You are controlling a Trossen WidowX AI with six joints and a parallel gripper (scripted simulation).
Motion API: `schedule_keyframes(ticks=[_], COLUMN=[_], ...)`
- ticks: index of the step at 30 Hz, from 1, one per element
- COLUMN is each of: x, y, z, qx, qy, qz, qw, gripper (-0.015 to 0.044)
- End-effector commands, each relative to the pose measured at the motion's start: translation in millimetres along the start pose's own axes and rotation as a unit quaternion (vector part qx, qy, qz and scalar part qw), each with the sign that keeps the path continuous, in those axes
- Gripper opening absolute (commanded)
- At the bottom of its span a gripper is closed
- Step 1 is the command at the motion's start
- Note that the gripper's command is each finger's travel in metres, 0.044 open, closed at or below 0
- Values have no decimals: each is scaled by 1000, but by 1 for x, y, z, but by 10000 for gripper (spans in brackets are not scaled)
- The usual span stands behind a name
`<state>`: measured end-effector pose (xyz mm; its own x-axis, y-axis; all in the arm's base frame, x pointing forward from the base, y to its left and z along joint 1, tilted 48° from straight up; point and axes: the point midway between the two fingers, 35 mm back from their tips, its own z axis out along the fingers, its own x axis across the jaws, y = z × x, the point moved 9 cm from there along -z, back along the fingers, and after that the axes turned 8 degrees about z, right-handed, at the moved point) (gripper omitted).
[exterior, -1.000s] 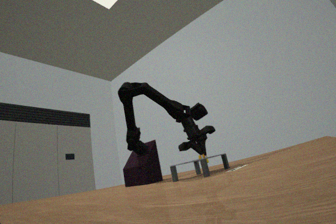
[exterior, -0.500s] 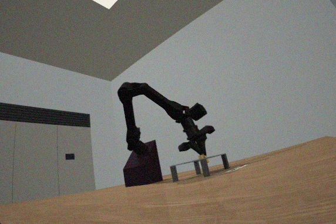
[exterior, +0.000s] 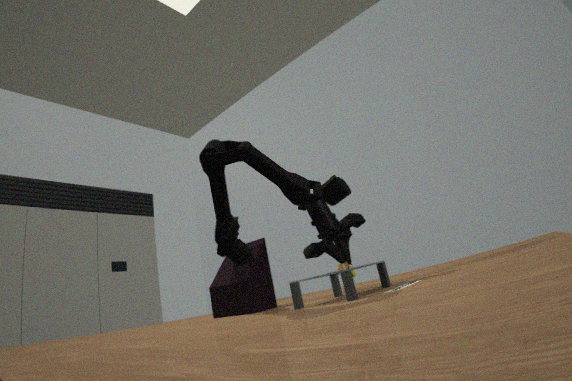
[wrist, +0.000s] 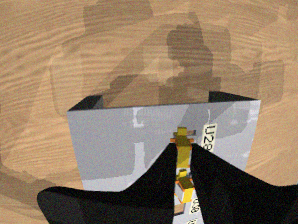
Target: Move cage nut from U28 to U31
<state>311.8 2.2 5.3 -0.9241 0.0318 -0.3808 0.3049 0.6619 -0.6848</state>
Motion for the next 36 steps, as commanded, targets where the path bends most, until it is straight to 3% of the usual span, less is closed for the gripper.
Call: schedule_keyframes(ticks=[1, 36], x=[2, 8], y=[0, -1], z=[0, 0], qx=[1, -2], qy=[-4, -27], qz=[-3, -3], qw=[1000, 1000], gripper=[25, 25])
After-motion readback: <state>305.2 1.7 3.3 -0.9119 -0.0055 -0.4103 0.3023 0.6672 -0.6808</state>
